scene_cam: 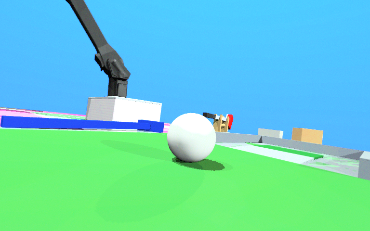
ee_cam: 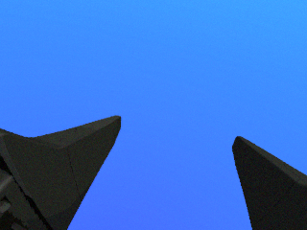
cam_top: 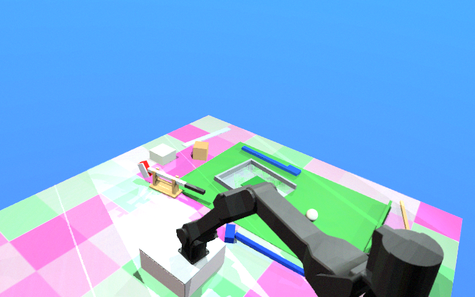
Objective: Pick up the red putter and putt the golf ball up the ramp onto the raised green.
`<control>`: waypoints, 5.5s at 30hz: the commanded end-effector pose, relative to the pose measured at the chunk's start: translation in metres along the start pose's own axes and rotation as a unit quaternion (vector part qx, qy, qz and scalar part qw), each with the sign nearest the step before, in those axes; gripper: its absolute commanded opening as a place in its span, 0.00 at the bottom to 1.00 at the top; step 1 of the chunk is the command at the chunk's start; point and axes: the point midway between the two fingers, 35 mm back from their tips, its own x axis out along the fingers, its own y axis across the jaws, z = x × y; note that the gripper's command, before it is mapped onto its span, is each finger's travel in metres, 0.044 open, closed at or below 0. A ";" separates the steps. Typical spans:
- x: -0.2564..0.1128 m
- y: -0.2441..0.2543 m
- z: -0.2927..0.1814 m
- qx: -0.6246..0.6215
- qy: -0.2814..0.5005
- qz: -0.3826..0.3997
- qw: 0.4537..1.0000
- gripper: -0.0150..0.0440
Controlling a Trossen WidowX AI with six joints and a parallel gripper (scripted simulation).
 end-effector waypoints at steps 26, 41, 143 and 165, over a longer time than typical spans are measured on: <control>-0.313 0.207 -0.042 -0.162 0.045 0.414 0.895 1.00; -0.578 0.203 -0.084 -0.304 -0.016 0.666 0.681 1.00; -0.809 -0.437 -0.373 -0.443 -0.436 0.633 -0.462 0.82; -0.809 -0.438 -0.362 -0.443 -0.436 0.633 -0.462 0.25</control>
